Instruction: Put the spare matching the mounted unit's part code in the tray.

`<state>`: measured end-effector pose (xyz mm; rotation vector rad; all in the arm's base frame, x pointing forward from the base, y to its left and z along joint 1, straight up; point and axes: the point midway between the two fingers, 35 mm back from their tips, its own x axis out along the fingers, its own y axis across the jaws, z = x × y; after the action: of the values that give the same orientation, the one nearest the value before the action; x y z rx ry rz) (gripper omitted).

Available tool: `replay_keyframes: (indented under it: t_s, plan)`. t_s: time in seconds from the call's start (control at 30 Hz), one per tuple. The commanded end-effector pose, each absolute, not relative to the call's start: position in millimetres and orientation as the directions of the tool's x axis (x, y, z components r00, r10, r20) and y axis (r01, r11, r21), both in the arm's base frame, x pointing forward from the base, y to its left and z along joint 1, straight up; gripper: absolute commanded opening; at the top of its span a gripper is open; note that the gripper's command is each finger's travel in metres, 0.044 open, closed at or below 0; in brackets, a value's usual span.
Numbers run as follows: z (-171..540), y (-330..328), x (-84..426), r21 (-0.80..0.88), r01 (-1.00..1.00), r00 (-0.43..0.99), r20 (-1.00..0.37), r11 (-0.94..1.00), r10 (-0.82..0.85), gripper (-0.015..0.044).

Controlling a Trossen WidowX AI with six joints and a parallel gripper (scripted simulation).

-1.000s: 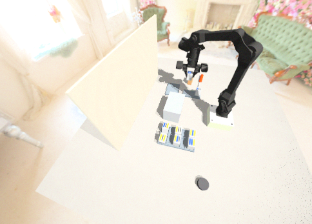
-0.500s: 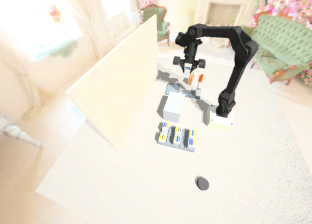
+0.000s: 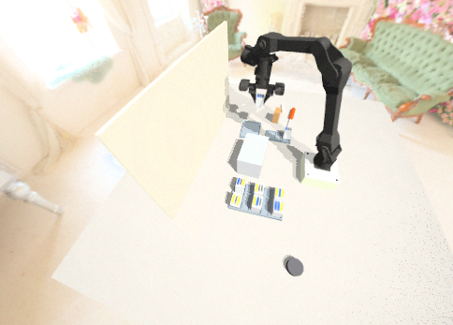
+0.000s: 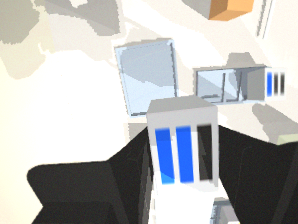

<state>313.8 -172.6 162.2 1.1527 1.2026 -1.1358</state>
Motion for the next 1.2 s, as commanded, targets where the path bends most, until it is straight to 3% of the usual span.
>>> replay_keyframes:
  t_s: [0.0,1.17]
  plan:
    - [159,-174,332,0.030,0.997,0.031,-0.999,0.075,-0.019,0.0000]
    - [135,-177,346,0.031,0.997,0.032,-0.999,0.075,-0.020,0.0000]
